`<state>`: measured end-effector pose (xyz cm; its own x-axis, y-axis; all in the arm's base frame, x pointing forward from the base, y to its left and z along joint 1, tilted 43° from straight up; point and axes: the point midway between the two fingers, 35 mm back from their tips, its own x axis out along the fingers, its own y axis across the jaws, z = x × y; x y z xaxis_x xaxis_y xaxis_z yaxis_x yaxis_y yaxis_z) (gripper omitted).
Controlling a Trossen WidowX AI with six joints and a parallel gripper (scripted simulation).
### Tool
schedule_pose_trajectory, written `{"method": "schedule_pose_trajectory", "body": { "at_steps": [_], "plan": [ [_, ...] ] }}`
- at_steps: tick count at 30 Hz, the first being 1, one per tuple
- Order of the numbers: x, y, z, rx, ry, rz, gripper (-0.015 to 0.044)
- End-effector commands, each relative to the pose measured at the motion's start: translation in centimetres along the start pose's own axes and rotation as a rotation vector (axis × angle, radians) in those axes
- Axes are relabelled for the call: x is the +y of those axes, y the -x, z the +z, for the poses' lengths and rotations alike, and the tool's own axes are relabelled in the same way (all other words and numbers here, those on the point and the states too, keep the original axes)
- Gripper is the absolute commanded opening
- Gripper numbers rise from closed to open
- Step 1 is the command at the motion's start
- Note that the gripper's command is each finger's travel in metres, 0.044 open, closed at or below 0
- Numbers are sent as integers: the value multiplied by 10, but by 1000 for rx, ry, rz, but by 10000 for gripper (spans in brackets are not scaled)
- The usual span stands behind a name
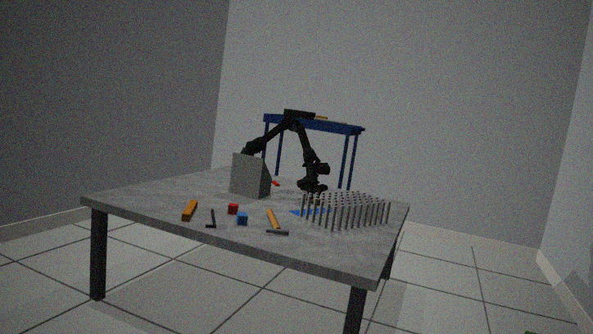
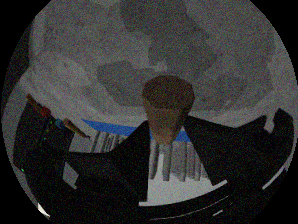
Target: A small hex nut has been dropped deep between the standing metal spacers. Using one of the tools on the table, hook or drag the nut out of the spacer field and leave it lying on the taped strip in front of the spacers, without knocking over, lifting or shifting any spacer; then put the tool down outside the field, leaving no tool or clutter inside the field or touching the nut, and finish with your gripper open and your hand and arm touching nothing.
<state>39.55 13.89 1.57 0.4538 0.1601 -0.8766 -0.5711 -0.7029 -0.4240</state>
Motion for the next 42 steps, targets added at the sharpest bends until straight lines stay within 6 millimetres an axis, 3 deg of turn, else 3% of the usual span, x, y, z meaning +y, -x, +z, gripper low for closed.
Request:
{"method": "schedule_pose_trajectory", "body": {
  "at_steps": [1,42],
  "plan": [
    [1,3,4,0,-5,3,0],
    [1,24,36,-4,-7,1,0]
  ]
}}
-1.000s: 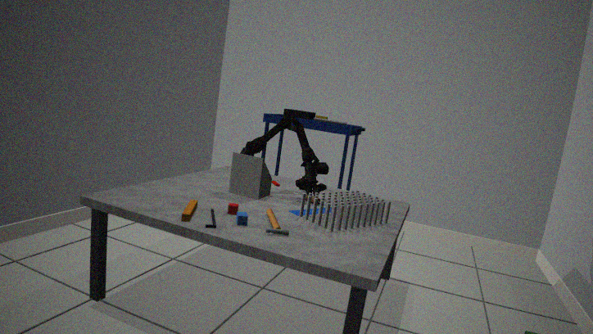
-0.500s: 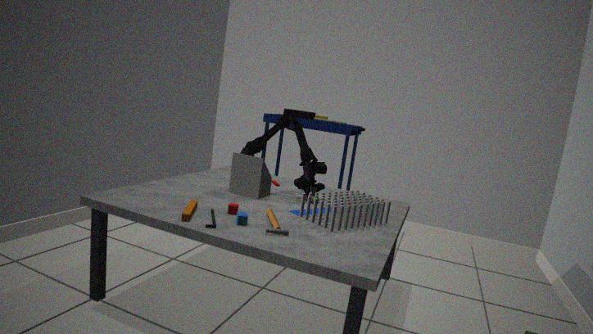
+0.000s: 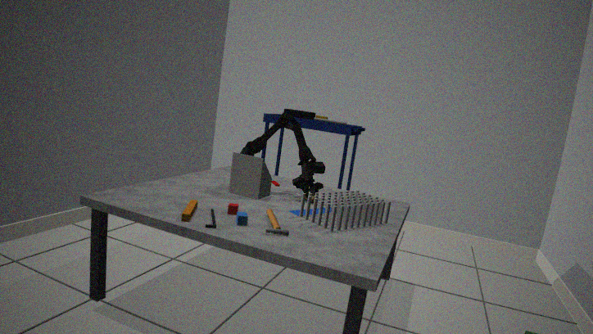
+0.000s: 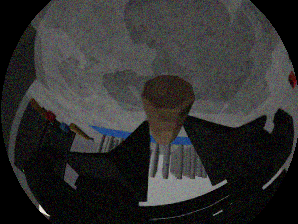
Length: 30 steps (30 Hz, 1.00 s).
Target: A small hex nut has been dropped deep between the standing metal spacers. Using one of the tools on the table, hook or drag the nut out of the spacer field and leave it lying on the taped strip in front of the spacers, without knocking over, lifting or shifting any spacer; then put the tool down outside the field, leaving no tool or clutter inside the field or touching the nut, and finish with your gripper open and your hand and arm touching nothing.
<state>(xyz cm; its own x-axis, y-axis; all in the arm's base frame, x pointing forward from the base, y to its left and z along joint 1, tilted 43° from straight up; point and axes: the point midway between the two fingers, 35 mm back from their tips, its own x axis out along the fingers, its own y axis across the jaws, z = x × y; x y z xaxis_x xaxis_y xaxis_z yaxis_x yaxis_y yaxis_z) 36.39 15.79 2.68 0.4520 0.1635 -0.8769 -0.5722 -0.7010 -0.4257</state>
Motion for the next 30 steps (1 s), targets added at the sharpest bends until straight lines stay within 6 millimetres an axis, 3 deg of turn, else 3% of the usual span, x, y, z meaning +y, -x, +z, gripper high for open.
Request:
{"method": "schedule_pose_trajectory", "body": {
  "at_steps": [1,30],
  "plan": [
    [1,3,4,0,-4,2,0],
    [1,17,26,-3,-6,1,0]
  ]
}}
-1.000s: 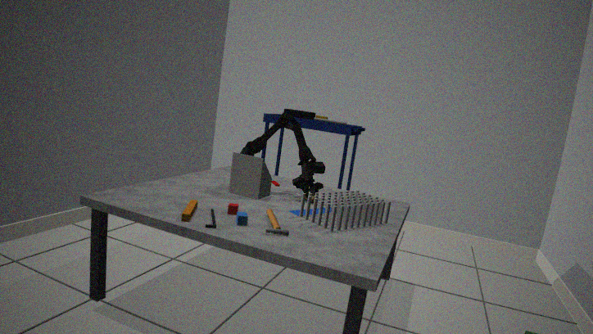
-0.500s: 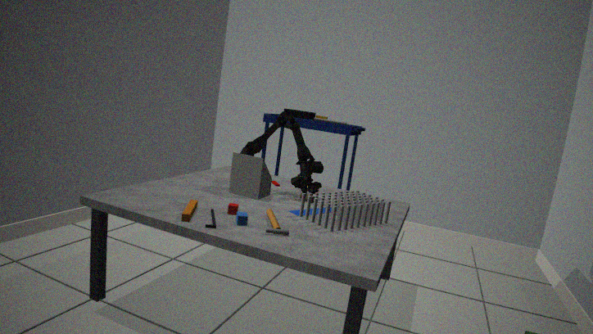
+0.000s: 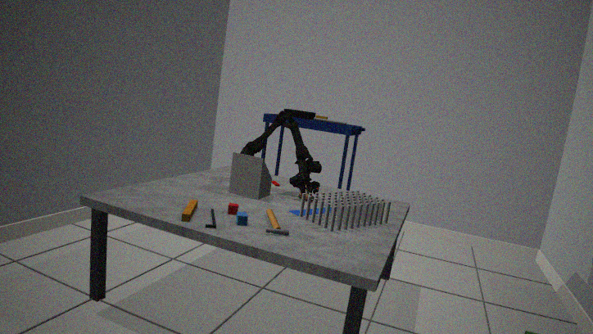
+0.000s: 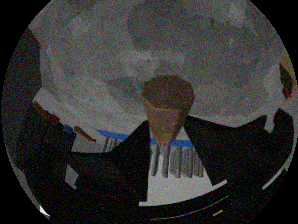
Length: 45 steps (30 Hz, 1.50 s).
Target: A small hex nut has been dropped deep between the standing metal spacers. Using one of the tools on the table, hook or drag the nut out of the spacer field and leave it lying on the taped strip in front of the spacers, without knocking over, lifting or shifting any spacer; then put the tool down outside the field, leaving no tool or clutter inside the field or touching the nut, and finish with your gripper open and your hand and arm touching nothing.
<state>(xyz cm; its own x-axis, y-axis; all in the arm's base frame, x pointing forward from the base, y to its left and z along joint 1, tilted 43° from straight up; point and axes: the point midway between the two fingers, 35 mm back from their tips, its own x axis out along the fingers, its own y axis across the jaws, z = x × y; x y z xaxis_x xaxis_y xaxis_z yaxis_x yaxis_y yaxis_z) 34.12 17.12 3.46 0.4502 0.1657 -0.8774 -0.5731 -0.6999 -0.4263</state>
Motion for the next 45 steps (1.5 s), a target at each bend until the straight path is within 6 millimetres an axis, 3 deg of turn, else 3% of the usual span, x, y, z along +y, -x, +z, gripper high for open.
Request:
{"method": "schedule_pose_trajectory", "body": {
  "at_steps": [1,21,34,39,45],
  "plan": [
    [1,2,3,0,-4,1,0],
    [3,15,-12,2,0,-3,0],
    [9,46,19,-1,-6,0,0],
    [10,58,6,-1,-6,2,0],
    [15,91,-23,1,-2,1,0]
  ]
}}
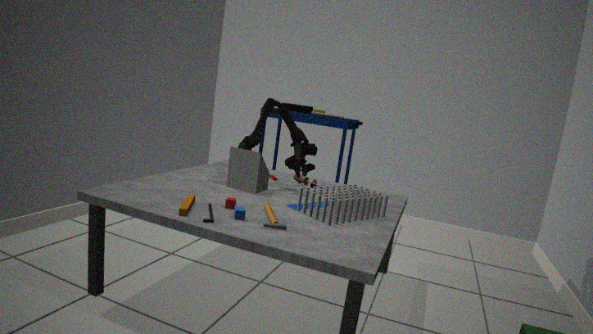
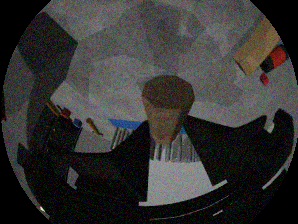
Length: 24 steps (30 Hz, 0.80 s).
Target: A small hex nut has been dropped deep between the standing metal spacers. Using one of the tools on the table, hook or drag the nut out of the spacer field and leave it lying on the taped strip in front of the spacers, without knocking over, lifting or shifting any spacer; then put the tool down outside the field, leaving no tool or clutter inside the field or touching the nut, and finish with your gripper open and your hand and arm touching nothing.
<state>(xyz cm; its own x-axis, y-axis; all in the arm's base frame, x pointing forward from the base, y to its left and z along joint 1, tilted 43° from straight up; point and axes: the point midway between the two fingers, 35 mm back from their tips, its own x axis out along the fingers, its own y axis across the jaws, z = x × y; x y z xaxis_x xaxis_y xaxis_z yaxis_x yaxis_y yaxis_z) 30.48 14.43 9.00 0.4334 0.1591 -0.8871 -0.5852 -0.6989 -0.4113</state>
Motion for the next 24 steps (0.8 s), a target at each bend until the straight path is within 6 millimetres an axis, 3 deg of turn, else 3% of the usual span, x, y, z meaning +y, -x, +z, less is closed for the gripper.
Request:
{"method": "schedule_pose_trajectory", "body": {
  "at_steps": [1,10,11,12,24],
  "plan": [
    [0,27,-21,10,5,-18,0],
    [19,77,-51,16,8,-20,0],
    [19,78,-51,16,8,-21,0],
    [15,63,-44,12,-4,-13,0],
    [6,69,-44,-41,-360,-107,0]
  ]
}}
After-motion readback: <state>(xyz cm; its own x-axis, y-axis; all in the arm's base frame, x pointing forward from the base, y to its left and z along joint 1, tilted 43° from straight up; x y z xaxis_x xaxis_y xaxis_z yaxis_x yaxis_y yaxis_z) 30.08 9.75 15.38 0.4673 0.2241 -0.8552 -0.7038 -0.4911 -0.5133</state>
